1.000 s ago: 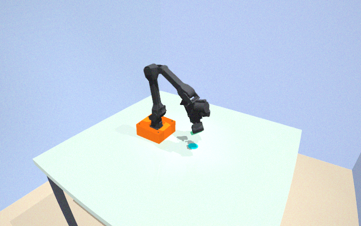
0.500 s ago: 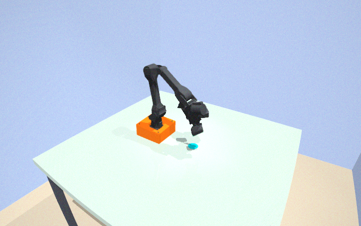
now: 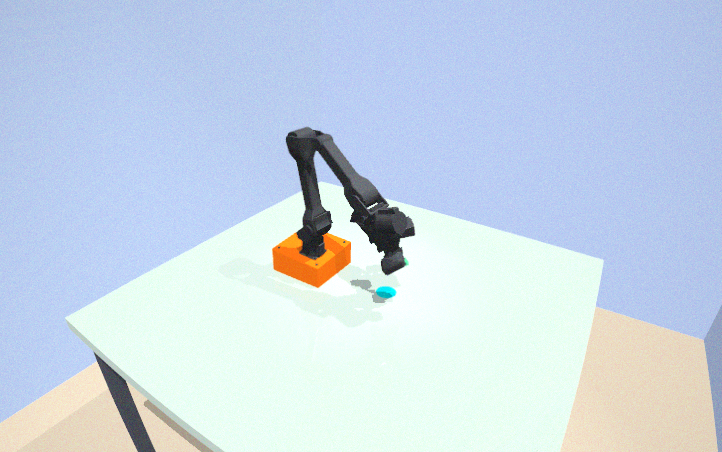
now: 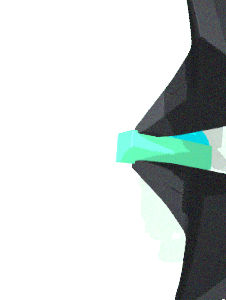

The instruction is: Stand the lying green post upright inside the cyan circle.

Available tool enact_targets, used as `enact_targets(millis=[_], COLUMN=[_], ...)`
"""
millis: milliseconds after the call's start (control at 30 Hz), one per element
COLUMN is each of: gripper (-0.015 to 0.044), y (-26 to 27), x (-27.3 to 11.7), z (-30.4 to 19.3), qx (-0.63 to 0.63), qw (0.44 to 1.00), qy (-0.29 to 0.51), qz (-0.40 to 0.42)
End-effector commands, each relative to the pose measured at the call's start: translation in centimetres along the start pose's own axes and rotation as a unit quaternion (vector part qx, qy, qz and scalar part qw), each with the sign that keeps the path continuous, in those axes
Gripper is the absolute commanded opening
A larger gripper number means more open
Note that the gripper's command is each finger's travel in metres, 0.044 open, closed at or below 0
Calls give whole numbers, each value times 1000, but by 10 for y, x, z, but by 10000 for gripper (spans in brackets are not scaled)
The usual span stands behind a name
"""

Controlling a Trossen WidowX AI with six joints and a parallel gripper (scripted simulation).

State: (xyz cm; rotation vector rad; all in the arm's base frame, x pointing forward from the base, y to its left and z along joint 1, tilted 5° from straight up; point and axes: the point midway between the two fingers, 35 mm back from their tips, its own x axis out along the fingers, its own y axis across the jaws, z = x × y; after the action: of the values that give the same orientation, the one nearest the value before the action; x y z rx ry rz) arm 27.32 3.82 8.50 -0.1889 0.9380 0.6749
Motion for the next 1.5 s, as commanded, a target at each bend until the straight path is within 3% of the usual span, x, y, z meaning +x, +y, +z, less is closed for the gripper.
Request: enact_targets(millis=[0,1467], gripper=[23,23], y=[1,-6], x=[1,-8], z=[-3,-7], qx=[0,-12], qw=[1000,985], qy=[-13,-170], qz=[5,17])
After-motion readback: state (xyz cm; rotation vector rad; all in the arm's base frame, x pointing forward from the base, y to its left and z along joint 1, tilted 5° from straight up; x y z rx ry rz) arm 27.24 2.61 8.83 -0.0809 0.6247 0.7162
